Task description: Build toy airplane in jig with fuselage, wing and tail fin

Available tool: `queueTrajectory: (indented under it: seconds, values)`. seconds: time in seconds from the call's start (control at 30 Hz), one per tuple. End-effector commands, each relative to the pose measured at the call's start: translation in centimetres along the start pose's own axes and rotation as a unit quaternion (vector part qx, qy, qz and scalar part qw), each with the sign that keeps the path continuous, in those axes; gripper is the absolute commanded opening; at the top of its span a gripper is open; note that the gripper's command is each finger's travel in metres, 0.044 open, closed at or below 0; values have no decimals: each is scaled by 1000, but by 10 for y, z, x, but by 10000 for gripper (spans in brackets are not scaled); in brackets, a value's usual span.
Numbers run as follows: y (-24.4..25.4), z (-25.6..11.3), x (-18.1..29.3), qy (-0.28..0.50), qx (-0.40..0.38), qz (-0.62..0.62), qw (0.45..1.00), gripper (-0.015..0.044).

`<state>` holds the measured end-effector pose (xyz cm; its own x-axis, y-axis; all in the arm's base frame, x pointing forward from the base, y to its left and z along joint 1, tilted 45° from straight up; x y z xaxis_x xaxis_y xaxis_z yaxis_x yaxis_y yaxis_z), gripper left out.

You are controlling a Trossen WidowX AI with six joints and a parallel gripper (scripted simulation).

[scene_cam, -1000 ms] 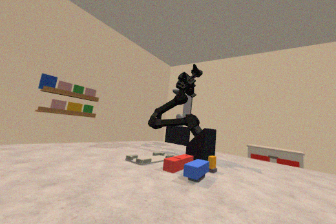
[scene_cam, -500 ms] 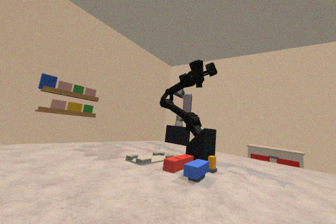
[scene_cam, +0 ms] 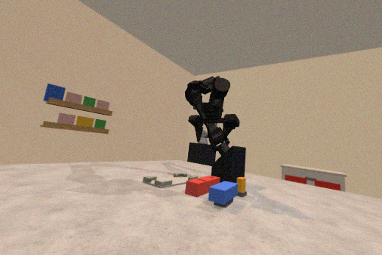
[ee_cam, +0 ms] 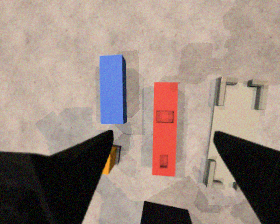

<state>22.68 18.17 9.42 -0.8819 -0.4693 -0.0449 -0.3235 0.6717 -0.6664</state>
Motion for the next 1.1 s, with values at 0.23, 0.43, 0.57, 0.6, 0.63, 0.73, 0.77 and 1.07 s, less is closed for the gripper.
queueTrajectory:
  seconds: [0.23,0.43,0.57,0.6,0.63,0.73,0.77,1.07]
  values:
    - [-11,56,0,141,7,6,990,440]
    - [-12,95,13,141,9,6,990,440]
    - [-12,100,14,141,9,6,990,440]
    - [-12,105,15,141,9,6,990,440]
    - [-12,108,17,141,9,6,990,440]
    - [-12,110,17,142,9,6,990,440]
    - [-12,110,17,142,9,6,990,440]
    - [-12,123,20,141,9,6,990,440]
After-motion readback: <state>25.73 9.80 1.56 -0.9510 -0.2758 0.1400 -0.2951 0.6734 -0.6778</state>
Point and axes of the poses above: the point midway between the two fingers, 35 mm back from their tips, its own z axis out along the fingers, its own y axis across the jaws, x = y × z, the point moved 9 cm from there along -z, back along the fingers, and after that the axes turned 7 degrees about -z, right-handed, at the moved point
